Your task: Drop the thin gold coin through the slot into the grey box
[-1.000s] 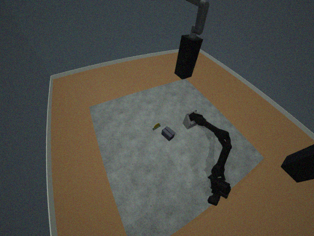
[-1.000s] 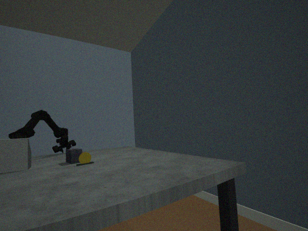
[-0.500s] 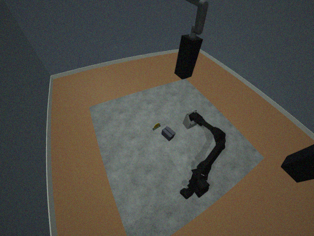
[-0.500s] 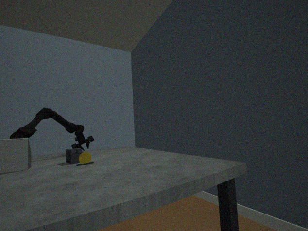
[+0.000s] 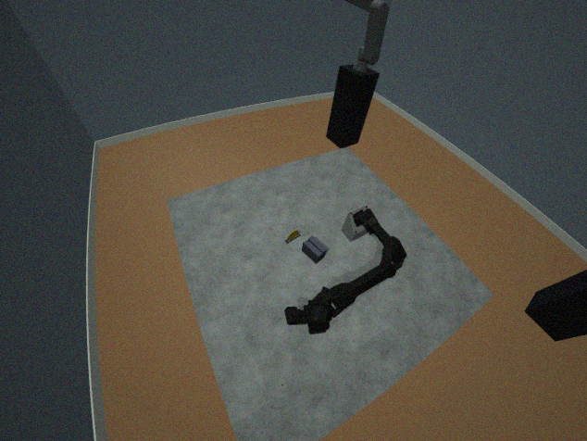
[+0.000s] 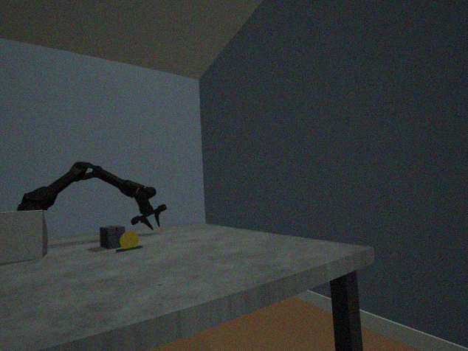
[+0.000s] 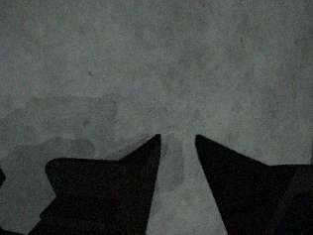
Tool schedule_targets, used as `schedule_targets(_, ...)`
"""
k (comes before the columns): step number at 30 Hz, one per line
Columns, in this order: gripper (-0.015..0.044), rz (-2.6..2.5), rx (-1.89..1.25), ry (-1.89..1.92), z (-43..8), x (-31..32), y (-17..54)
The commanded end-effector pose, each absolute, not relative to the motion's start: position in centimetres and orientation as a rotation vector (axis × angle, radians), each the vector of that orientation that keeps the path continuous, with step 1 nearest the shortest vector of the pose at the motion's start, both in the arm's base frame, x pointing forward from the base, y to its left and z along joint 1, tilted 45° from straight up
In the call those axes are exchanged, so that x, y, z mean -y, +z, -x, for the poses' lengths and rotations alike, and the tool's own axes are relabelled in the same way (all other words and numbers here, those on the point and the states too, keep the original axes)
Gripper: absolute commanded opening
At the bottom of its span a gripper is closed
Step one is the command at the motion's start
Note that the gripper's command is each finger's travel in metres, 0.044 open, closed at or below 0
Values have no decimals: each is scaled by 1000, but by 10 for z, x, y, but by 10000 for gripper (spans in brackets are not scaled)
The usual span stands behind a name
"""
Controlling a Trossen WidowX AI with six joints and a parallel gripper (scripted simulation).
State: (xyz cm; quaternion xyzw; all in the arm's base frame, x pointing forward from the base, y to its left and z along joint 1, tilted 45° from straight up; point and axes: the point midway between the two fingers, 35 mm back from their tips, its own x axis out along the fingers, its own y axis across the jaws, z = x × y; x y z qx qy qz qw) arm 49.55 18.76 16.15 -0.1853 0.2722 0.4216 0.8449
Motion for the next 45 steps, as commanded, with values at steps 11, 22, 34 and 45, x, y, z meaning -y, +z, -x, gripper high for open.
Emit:
schedule_targets(11, 161, 93, -1082, 719, -449, 15, 28)
schedule_targets(22, 161, -413, -1343, 632, -327, 127, -32)
schedule_targets(34, 161, -550, -1366, 616, -301, 125, -56)
schedule_targets(45, 161, -551, -1366, 617, -303, 108, -75)
